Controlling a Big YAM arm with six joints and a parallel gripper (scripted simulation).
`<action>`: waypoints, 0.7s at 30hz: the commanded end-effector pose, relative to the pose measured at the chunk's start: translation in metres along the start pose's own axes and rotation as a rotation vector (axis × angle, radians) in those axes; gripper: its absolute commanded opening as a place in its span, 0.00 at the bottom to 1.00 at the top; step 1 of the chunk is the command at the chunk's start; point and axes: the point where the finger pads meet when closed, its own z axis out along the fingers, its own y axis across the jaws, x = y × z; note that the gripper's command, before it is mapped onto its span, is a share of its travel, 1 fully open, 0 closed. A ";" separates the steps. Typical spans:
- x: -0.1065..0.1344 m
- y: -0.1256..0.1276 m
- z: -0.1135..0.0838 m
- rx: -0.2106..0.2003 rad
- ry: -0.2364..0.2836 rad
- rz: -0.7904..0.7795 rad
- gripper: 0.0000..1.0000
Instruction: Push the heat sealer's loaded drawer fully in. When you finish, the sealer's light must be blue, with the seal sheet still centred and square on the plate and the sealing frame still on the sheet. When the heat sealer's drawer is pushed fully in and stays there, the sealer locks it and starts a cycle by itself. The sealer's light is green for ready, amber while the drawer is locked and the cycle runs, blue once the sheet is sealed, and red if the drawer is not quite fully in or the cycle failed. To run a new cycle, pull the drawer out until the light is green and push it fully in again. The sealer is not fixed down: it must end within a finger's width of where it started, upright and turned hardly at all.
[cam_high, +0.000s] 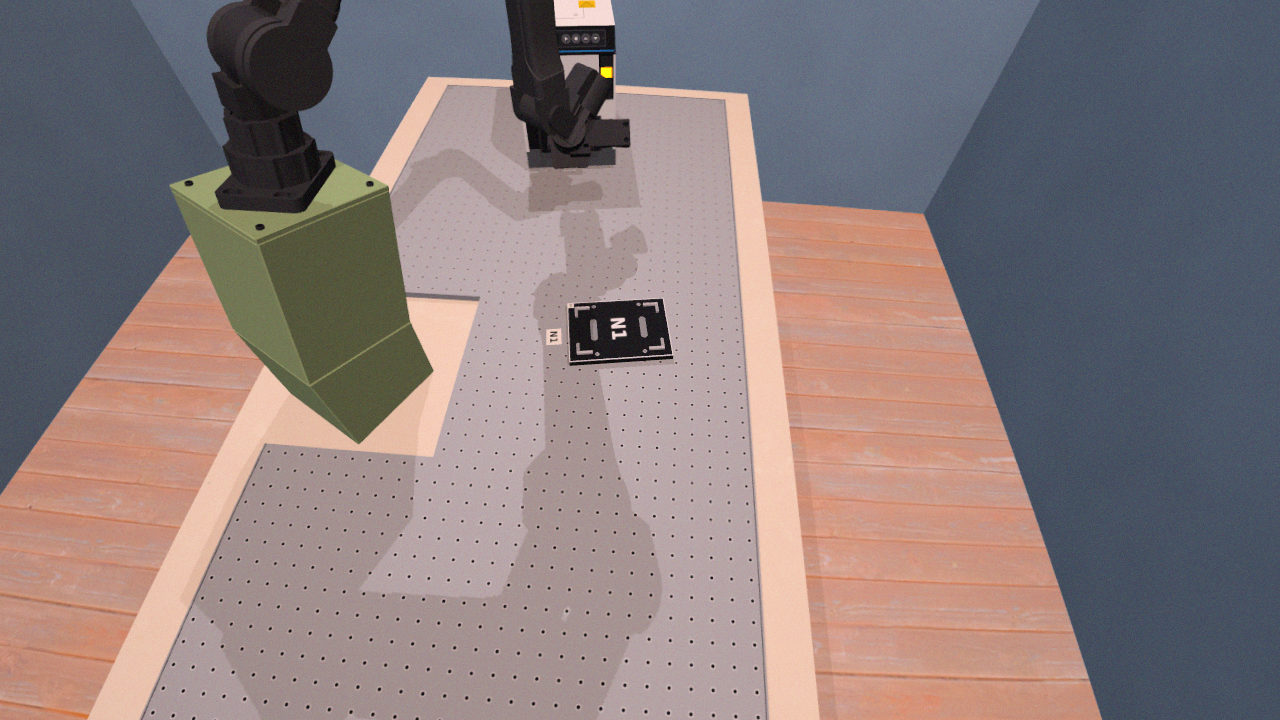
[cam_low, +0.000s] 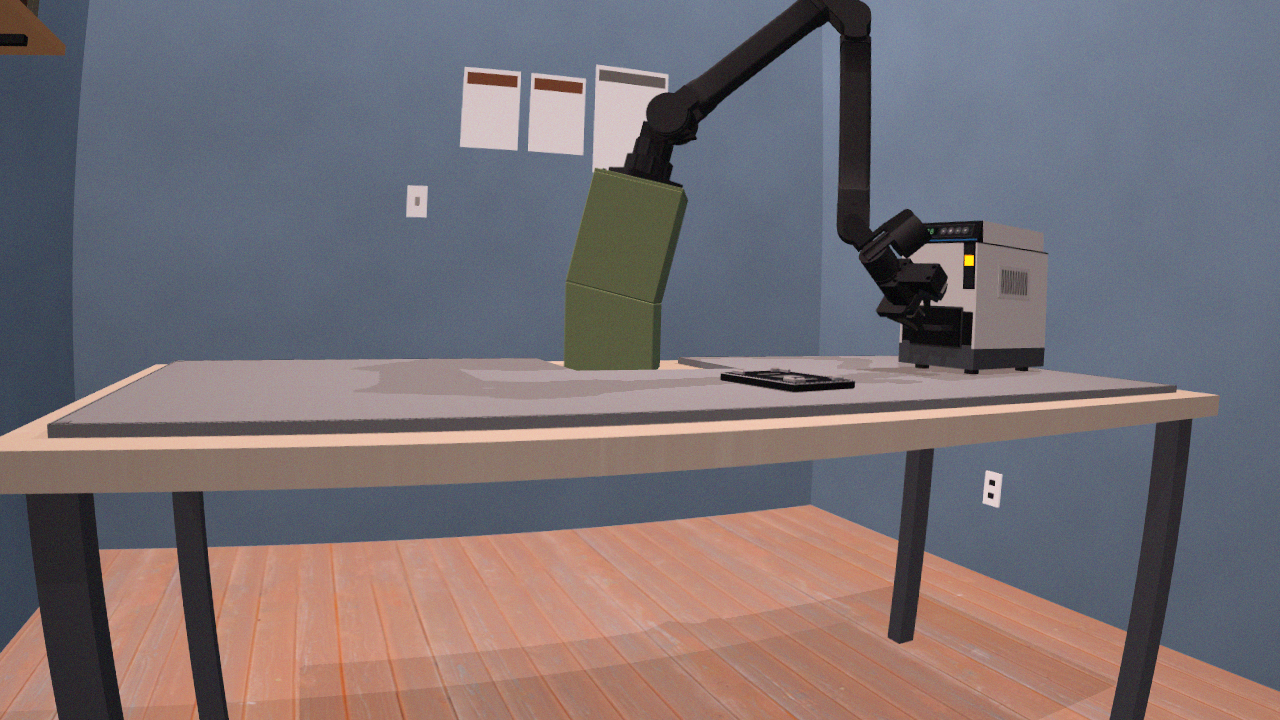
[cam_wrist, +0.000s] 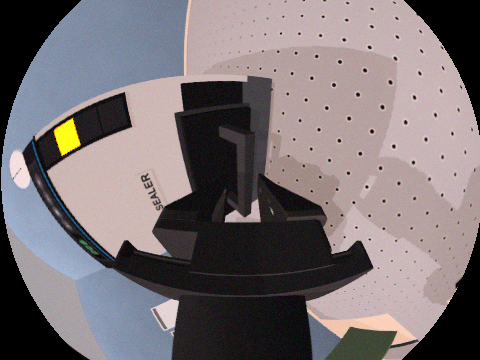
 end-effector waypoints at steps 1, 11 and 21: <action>-0.010 0.008 -0.012 -0.012 -0.020 -0.017 0.30; -0.009 0.006 -0.026 -0.007 -0.017 -0.012 0.30; -0.005 -0.003 -0.041 0.005 -0.008 -0.001 0.30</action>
